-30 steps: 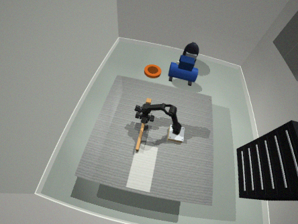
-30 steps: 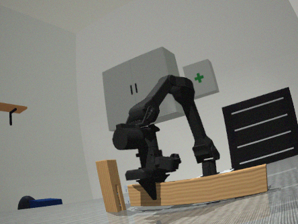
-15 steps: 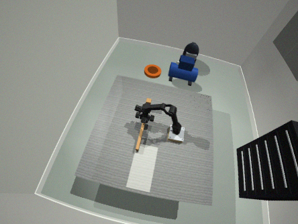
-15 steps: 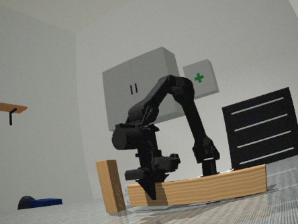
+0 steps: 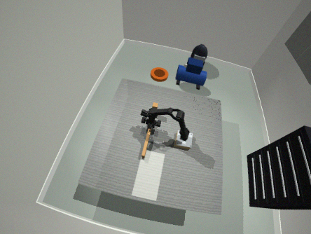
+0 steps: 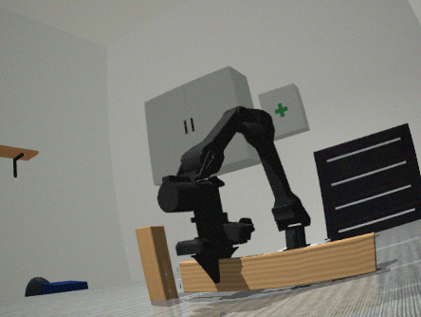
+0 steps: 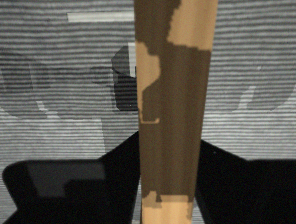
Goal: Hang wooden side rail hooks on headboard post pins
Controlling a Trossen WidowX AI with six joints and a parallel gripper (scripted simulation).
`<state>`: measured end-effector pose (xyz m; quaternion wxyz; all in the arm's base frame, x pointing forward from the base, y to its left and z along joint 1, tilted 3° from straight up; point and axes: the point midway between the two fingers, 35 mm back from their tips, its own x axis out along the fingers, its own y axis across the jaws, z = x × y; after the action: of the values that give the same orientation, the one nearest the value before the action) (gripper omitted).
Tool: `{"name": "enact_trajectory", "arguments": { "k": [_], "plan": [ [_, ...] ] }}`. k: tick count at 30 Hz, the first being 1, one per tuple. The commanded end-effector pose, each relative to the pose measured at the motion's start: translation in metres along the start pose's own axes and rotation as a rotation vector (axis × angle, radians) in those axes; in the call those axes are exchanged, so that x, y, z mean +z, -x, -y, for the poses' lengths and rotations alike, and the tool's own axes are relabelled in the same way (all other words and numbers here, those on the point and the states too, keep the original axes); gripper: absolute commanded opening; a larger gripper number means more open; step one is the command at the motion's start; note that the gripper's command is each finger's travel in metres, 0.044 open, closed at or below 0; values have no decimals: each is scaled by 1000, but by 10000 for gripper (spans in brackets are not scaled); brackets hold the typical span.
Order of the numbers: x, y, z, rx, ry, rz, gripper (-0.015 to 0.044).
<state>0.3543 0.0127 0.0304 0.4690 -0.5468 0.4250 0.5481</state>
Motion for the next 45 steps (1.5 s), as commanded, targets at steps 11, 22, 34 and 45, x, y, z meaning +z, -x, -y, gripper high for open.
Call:
{"name": "enact_trajectory", "arguments": {
  "k": [11, 22, 34, 45],
  "plan": [
    [-3, 2, 2, -3, 7, -4, 0],
    [-4, 2, 2, -3, 7, -4, 0],
    [-5, 1, 1, -3, 7, -5, 0],
    [-6, 1, 1, -3, 7, -5, 0]
  ]
}}
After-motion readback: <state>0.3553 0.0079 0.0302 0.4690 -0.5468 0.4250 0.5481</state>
